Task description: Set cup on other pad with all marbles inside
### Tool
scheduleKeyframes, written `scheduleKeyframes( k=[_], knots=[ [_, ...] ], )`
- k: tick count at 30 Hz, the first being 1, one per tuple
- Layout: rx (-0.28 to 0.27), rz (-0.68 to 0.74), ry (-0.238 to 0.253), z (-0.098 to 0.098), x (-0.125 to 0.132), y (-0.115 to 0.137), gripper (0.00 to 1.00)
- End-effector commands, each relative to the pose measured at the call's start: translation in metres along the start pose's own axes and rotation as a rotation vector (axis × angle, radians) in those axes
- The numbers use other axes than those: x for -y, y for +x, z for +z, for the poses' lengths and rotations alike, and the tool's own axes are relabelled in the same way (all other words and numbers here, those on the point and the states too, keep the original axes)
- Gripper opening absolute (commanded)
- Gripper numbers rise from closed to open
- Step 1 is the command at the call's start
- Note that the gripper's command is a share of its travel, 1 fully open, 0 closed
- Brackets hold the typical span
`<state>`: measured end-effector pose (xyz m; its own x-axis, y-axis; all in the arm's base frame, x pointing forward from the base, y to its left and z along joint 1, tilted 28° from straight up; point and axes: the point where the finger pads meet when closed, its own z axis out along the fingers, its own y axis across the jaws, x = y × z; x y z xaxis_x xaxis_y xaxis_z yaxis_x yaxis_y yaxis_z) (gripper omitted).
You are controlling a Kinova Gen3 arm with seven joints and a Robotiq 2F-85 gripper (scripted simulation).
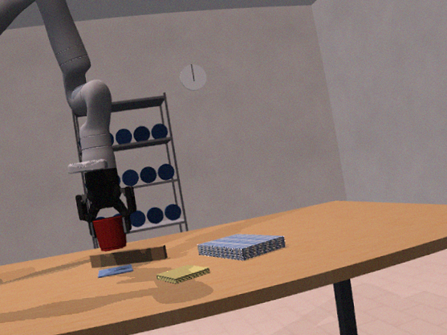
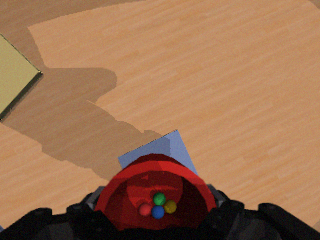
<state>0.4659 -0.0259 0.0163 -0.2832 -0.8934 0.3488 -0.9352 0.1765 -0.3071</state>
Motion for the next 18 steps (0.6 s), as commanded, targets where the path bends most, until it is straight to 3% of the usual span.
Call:
scheduleKeyframes(
  k=[1, 18],
  knots=[
    [0.001, -0.008, 0.002, -0.002, 0.000, -0.004, 0.83],
    [-0.002, -0.010, -0.001, -0.001, -0.004, -0.047, 0.83]
  ],
)
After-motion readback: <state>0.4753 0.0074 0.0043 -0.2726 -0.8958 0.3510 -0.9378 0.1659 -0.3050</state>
